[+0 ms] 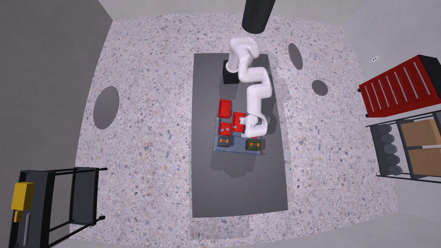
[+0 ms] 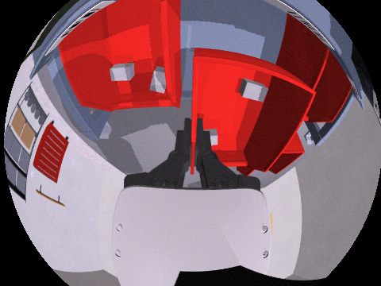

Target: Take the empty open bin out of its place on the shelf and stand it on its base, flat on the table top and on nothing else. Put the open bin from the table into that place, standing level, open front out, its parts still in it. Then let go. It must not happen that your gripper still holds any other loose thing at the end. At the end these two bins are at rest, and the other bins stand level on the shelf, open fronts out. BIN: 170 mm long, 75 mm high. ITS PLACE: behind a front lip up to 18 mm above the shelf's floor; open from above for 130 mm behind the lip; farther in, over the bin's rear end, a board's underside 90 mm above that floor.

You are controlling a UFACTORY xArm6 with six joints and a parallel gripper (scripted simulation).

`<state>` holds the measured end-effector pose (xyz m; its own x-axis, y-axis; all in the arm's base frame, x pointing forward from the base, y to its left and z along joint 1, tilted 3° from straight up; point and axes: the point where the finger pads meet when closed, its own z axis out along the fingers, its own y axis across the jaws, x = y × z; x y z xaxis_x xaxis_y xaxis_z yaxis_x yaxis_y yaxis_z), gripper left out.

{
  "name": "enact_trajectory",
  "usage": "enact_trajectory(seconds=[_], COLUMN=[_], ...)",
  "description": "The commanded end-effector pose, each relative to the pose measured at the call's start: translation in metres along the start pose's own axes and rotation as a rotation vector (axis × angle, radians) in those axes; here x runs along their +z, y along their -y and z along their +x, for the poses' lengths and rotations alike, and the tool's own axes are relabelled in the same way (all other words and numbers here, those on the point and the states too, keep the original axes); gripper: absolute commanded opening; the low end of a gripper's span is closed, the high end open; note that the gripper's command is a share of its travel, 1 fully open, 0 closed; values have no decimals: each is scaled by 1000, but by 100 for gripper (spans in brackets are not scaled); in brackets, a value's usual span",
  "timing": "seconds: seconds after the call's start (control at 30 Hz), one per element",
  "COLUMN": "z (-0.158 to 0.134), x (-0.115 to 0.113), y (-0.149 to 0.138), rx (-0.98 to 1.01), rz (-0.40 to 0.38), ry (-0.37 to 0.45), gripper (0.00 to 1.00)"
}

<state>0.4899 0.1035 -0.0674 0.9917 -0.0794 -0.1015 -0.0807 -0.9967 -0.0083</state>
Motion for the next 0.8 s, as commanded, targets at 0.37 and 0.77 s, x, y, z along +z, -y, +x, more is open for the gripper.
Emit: enact_trajectory(seconds=[0.37, 0.77], z=[2, 3], x=[4, 9], y=[0, 0], rx=[0, 0], rz=[1, 1], ry=[-5, -6], gripper=[0, 0])
